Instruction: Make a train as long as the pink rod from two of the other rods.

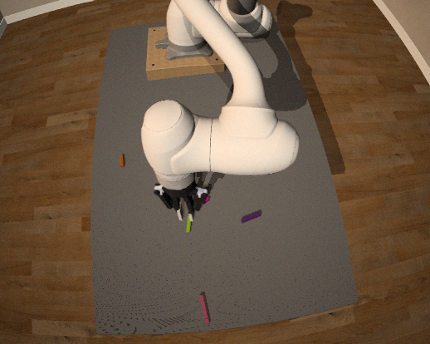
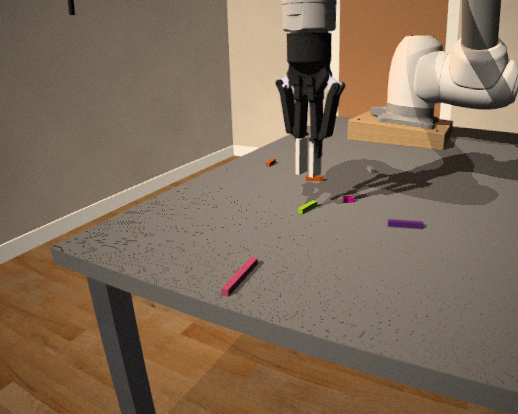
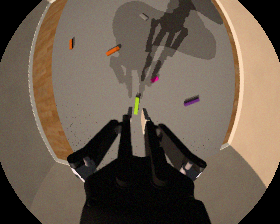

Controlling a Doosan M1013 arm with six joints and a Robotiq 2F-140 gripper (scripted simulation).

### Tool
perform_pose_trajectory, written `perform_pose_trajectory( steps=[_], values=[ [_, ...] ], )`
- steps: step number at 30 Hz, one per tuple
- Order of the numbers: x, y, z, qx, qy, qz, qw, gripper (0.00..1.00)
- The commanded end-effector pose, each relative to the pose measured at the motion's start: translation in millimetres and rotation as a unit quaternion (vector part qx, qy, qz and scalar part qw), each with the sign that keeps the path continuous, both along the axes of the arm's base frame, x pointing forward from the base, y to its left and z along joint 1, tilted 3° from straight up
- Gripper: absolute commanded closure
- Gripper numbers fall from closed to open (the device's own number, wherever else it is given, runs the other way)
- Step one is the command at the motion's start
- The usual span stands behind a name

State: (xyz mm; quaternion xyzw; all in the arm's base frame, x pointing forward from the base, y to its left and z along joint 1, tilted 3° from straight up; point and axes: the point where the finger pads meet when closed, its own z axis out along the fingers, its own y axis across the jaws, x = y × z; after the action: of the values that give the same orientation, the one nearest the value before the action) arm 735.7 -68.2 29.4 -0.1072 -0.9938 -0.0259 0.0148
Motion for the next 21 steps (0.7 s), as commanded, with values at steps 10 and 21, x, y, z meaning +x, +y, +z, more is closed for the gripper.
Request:
perform_pose_trajectory(
  steps=[10, 21],
  values=[
    [0.0, 0.0, 0.1, 0.000, 0.000, 0.000, 1.000, 0.77],
    [-0.1, 0.2, -3.0, 0.000, 0.000, 0.000, 1.000, 0.77]
  ],
)
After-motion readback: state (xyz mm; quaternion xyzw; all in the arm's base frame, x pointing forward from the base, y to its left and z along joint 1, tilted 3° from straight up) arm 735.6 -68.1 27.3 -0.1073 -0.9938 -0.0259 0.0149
